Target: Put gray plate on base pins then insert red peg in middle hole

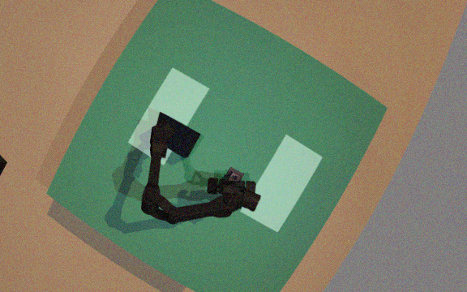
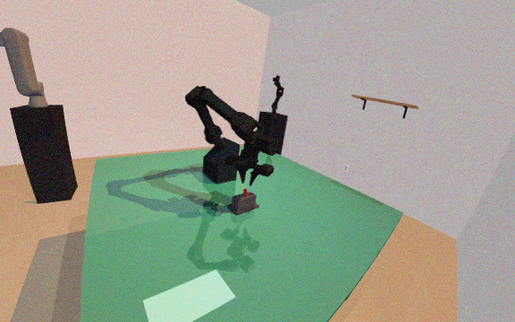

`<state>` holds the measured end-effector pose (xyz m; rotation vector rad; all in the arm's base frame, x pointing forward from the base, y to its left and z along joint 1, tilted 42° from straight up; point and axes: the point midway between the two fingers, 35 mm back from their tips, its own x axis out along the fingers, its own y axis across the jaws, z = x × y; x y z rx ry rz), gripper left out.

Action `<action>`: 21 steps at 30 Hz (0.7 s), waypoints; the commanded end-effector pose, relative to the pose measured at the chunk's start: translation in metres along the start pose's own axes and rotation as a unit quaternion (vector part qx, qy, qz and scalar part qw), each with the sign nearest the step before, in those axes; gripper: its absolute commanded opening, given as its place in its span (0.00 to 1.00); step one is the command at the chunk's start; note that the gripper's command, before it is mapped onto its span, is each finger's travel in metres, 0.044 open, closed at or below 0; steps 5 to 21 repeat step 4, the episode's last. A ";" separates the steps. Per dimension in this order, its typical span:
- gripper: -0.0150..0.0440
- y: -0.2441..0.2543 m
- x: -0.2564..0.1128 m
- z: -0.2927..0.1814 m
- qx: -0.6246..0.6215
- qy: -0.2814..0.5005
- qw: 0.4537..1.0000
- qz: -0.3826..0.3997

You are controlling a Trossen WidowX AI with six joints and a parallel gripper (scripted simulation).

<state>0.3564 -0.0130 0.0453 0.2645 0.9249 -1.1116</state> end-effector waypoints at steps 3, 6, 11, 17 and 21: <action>0.51 0.000 -0.004 0.000 0.002 -0.001 1.000 0.001; 0.51 0.000 -0.005 0.000 0.002 -0.001 1.000 0.001; 0.51 0.000 -0.005 0.000 0.002 -0.001 1.000 0.001; 0.51 0.000 -0.005 0.000 0.002 -0.001 1.000 0.001; 0.51 0.000 -0.005 0.000 0.002 -0.001 1.000 0.001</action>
